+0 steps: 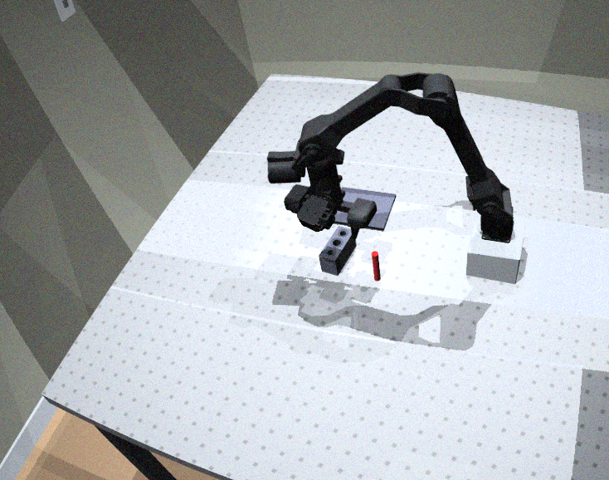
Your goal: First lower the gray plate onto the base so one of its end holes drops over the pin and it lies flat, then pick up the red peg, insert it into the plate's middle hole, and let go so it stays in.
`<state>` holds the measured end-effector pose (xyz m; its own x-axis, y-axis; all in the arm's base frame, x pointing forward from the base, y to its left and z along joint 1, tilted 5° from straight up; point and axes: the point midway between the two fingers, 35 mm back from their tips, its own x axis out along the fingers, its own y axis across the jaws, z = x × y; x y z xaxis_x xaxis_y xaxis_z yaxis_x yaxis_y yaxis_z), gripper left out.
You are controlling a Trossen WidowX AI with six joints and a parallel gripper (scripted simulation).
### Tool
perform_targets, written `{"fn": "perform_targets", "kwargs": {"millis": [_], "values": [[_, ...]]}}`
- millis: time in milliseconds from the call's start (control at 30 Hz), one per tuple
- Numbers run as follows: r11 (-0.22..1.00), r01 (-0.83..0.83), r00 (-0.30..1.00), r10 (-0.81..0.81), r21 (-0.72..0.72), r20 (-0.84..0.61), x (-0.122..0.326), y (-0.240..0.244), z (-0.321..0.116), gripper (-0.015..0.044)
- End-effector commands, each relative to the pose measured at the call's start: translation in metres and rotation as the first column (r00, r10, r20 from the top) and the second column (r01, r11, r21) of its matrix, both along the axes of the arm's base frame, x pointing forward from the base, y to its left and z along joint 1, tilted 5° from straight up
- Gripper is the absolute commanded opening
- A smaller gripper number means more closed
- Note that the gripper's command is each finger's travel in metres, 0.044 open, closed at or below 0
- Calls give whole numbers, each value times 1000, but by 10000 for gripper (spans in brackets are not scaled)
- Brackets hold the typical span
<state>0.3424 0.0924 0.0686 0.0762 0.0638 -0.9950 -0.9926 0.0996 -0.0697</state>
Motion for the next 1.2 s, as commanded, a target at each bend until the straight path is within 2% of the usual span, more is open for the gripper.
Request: {"fn": "perform_targets", "kwargs": {"millis": [0, 1167], "values": [[1000, 3, 1000, -3, 8, 14, 2, 1, -9, 440], [1000, 3, 1000, -3, 8, 13, 6, 4, -62, 440]]}}
